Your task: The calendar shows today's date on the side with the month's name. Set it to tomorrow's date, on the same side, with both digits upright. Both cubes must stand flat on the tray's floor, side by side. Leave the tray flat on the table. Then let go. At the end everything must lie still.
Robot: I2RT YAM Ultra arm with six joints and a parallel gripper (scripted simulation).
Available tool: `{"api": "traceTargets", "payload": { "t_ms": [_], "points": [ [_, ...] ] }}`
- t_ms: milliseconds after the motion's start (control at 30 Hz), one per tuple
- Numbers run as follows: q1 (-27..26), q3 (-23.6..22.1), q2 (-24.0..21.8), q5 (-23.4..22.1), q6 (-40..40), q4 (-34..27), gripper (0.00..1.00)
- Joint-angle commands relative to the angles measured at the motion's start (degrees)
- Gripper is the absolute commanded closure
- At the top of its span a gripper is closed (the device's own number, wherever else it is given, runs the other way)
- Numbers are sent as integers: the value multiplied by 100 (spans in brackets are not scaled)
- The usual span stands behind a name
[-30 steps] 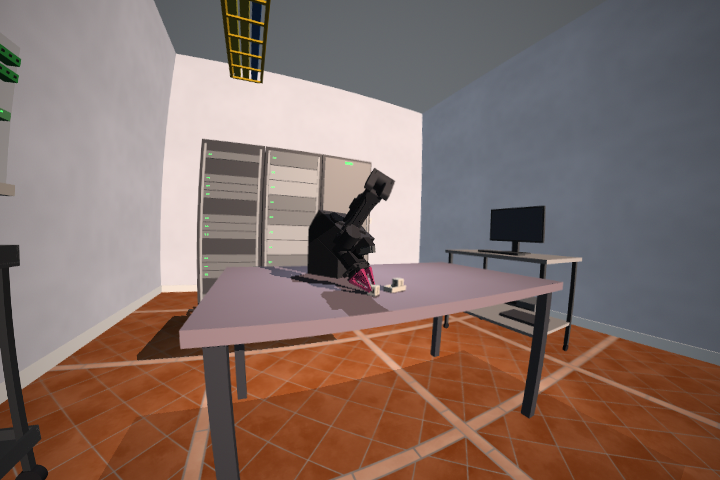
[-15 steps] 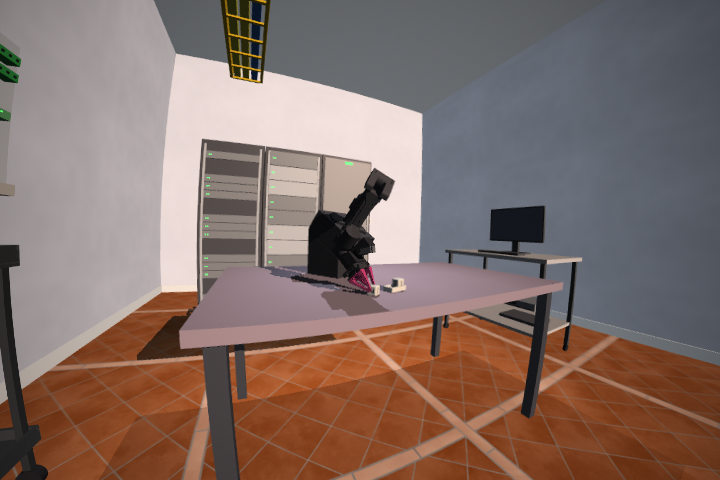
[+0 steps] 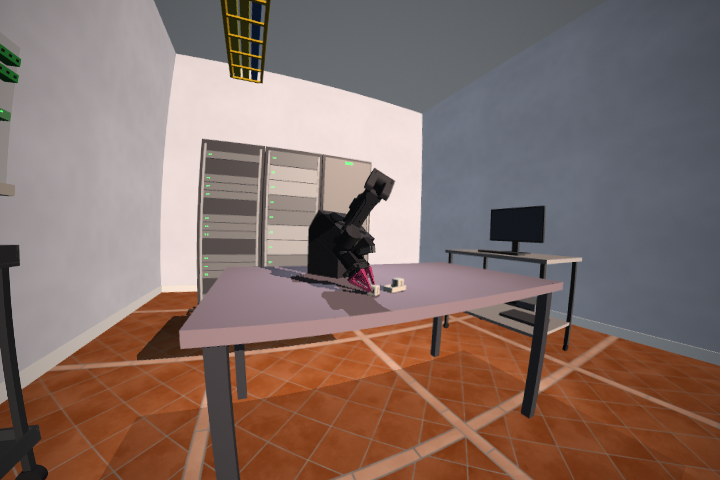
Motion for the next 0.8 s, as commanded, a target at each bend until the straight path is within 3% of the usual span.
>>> {"api": "traceTargets", "payload": {
  "t_ms": [0, 233, 567, 767],
  "points": [
    [2, 101, 120, 19, 32, 28, 73],
    [2, 101, 120, 19, 32, 28, 73],
    [2, 101, 120, 19, 31, 10, 57],
    [2, 101, 120, 19, 30, 10, 53]
  ]
}}
